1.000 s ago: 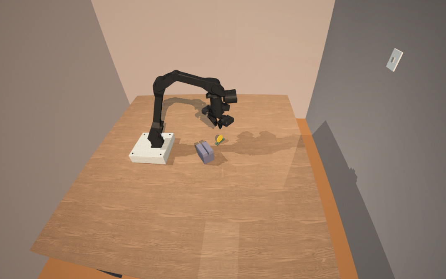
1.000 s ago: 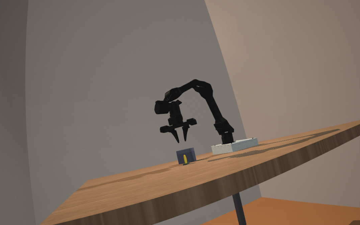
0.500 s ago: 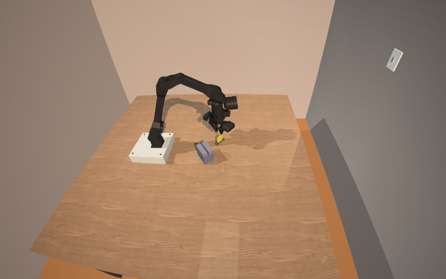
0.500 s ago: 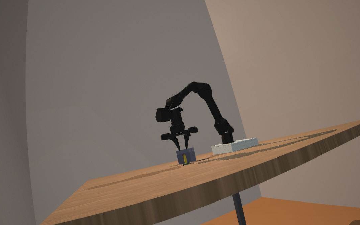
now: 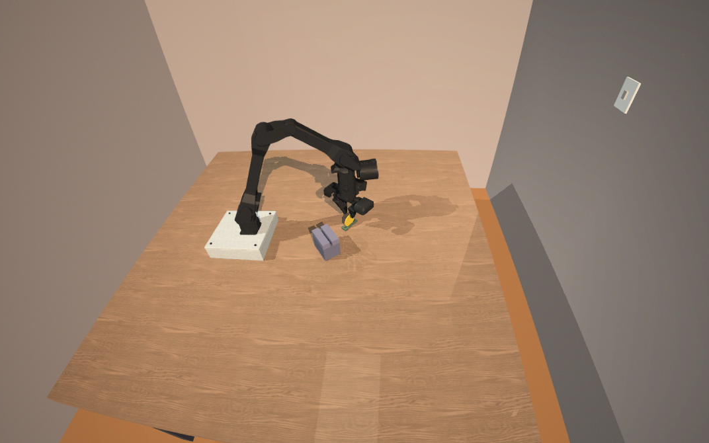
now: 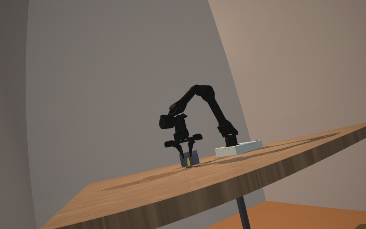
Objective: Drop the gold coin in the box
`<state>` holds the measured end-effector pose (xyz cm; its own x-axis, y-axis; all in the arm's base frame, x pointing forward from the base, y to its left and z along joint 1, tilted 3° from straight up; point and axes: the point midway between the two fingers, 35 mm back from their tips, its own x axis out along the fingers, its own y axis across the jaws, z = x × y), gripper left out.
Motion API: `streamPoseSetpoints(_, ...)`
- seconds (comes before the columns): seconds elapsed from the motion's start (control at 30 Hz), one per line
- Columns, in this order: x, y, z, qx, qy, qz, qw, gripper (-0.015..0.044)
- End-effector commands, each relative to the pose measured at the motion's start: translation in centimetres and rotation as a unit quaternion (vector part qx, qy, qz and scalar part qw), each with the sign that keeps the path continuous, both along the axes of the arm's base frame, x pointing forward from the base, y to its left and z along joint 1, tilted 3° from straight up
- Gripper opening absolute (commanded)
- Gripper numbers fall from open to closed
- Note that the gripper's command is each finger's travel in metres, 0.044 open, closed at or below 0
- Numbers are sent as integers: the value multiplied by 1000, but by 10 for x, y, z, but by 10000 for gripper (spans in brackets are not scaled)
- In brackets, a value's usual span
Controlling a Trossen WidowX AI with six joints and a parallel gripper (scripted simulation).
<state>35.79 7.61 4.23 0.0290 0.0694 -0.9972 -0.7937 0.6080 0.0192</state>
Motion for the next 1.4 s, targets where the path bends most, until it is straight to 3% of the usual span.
streamPoseSetpoints(0.0, 0, 0, -7, -3, 1, -2, 1000, 161)
streamPoseSetpoints(0.67, -1, 2, -38, -3, 1, -1, 1000, 161)
streamPoseSetpoints(0.87, -1, 2, -38, -3, 1, -1, 1000, 3)
streamPoseSetpoints(1.37, 1, 1, -26, -3, 1, -1, 1000, 0)
